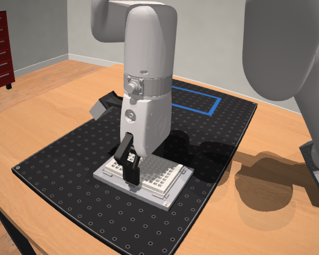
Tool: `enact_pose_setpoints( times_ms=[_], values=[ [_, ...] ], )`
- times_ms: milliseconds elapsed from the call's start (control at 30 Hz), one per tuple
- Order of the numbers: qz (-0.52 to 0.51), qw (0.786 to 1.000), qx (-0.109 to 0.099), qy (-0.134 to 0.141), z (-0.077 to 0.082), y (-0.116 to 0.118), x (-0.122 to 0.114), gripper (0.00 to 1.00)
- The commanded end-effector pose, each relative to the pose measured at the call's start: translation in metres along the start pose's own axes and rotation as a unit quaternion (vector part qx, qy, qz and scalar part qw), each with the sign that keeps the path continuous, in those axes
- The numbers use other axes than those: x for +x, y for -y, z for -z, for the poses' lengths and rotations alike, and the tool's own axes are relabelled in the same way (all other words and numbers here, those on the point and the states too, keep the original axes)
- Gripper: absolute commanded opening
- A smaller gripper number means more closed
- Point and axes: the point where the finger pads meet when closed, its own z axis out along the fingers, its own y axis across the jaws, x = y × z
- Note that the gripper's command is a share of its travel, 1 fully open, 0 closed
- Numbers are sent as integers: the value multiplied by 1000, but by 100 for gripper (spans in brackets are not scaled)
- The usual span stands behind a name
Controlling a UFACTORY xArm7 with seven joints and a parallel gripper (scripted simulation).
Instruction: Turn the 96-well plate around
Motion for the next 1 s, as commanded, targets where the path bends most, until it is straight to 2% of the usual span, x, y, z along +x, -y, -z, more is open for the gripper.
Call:
enact_pose_setpoints(
  times_ms=[0, 100, 133, 967],
  values=[
    [0, 1000, 0, -1, 0, 0, 1, 100],
    [0, 1000, 0, -1, 0, 0, 1, 100],
    [0, 1000, 0, -1, 1, 0, 1, 0],
    [0, 1000, 0, -1, 1, 0, 1, 0]
  ],
)
